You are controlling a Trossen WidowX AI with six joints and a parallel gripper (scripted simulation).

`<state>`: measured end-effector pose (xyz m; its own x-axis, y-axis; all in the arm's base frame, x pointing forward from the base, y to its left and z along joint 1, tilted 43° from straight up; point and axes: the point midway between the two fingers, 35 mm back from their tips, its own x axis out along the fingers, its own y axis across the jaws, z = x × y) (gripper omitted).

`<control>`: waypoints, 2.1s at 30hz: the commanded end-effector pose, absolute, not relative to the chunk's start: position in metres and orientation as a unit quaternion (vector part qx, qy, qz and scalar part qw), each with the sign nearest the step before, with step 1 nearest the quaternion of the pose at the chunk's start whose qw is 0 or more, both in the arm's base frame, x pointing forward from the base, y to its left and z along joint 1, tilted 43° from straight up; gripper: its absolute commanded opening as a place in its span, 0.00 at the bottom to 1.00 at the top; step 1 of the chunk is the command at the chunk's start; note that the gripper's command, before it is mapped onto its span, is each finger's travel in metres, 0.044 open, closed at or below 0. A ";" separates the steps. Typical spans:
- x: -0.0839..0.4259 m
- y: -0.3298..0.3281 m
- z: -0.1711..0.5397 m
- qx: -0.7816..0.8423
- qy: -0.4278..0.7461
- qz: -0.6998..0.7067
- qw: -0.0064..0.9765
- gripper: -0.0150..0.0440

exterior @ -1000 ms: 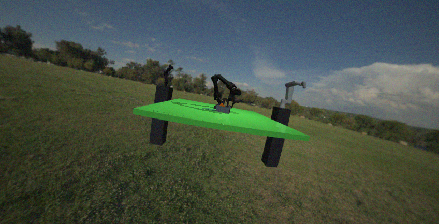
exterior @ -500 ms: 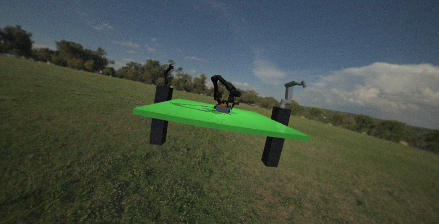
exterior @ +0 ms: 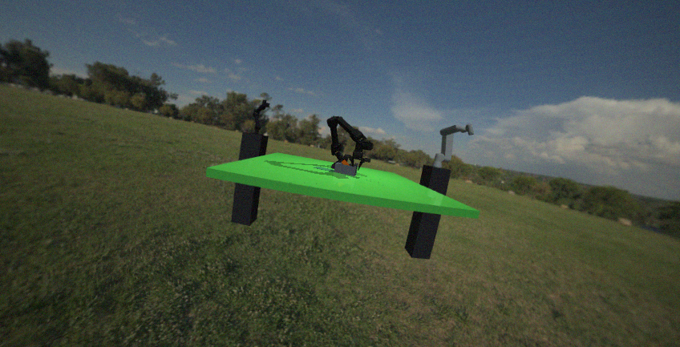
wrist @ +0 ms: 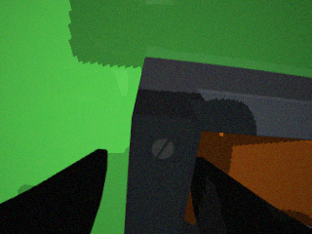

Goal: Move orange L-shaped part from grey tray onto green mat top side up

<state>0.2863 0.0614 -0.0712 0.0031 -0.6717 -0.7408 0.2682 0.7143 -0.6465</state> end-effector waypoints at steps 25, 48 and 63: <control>0.285 0.133 0.009 -0.166 0.620 -0.343 0.686 0.56; 0.288 0.133 0.007 -0.166 0.615 -0.336 0.693 0.56; 0.283 0.100 0.039 -0.453 0.705 -0.033 0.545 0.73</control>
